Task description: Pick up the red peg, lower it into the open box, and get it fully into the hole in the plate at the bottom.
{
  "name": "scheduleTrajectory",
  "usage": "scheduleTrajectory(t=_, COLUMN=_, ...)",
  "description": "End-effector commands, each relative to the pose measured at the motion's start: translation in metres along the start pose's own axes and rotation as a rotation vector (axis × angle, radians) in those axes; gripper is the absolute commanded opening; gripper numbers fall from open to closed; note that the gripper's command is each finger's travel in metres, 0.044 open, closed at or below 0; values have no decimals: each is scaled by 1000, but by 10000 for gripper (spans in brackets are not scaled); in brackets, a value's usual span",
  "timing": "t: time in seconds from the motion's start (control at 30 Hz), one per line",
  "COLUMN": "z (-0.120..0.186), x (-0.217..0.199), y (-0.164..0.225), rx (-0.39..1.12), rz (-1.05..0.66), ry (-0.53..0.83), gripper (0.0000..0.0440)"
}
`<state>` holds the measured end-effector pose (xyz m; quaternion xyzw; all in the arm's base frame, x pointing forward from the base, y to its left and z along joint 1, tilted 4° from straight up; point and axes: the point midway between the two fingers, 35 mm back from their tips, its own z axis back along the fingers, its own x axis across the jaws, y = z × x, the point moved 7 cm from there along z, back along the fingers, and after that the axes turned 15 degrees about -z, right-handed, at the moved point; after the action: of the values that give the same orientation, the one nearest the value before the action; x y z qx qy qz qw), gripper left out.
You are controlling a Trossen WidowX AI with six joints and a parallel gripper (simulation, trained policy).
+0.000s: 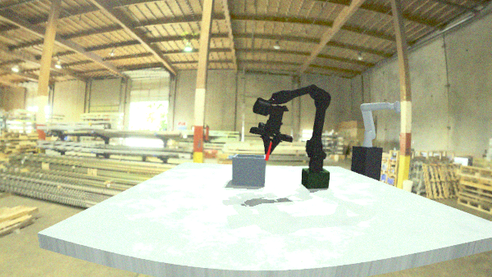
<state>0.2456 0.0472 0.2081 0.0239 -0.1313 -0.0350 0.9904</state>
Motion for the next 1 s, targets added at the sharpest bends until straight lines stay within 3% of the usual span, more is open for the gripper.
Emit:
scheduleTrajectory(t=0.0, z=10, x=6, y=-13, rx=-28, rz=1, ry=-10, gripper=0)
scheduleTrajectory(t=0.97, z=8, x=31, y=-92, rx=-122, rz=-44, ry=53, gripper=0)
